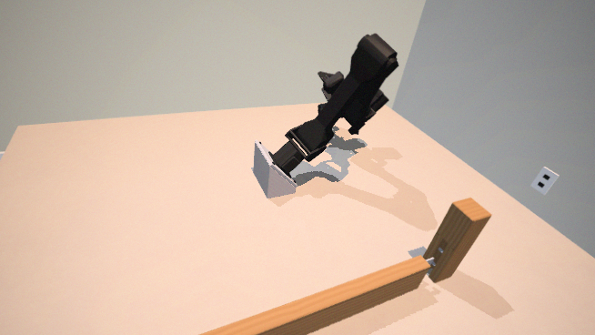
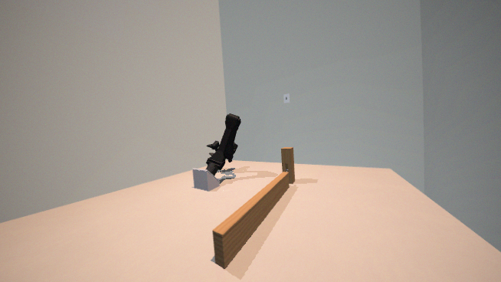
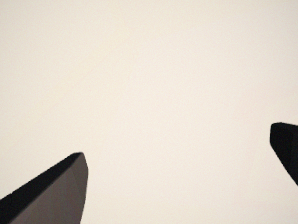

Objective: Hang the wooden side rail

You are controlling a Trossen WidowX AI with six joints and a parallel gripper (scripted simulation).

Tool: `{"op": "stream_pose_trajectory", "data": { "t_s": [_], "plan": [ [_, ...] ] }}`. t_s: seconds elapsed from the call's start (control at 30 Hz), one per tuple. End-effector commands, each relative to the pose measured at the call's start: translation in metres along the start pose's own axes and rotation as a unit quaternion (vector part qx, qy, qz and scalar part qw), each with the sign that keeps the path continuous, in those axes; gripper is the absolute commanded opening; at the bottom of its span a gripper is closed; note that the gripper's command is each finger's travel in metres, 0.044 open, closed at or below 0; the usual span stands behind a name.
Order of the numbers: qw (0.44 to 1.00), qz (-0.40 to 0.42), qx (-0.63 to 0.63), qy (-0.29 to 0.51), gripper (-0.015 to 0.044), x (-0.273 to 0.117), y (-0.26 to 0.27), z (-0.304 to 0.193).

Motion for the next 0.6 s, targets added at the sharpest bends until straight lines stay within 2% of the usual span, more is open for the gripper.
{"op": "stream_pose_trajectory", "data": {
  "t_s": [0.0, 0.03, 0.33, 0.57],
  "plan": [
    [1.0, 0.0, 0.0, 0.0, 0.0426, 0.001, -0.001, -0.001],
    [1.0, 0.0, 0.0, 0.001, 0.044, 0.003, -0.004, -0.004],
    [1.0, -0.001, 0.001, 0.002, 0.044, 0.025, -0.074, -0.044],
    [0.999, 0.01, 0.032, 0.005, 0.044, 0.021, -0.062, -0.042]
  ]
}}
Point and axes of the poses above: the point midway between the two fingers, 35 mm back from their tips, its own x axis out along the fingers, its own y axis across the jaws, z = x × y, the point moved 3 cm from there along -x, back along the fingers, and after that the axes turned 5 degrees about x, right-handed, at the moved point
